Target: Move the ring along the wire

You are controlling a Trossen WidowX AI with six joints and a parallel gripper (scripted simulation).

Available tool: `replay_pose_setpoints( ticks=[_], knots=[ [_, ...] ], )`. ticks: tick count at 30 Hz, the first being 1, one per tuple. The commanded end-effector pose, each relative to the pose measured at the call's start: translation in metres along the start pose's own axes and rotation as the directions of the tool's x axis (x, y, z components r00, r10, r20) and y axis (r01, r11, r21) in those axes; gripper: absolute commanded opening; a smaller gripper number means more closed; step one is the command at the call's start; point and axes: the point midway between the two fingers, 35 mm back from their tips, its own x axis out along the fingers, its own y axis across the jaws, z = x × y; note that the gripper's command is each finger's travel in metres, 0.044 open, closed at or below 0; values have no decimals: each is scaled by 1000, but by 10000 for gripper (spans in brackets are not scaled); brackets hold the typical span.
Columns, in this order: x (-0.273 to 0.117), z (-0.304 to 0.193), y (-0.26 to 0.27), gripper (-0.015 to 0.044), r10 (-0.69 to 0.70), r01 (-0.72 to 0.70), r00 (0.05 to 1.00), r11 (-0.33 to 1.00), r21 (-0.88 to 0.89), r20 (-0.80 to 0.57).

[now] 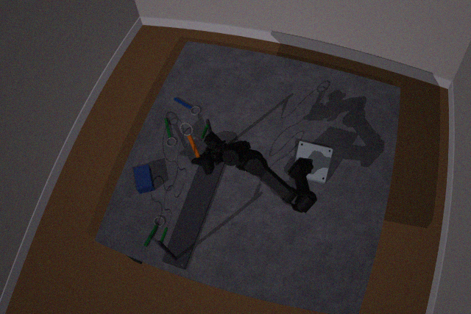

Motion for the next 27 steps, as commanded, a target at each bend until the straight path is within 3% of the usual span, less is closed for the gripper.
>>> replay_pose_setpoints(
  ticks=[1,27],
  knots=[
    [5,-2,1,-150,19,-21,999,999,35,46],
    [8,0,12,-150,137,-170,983,936,307,125]
  ],
)
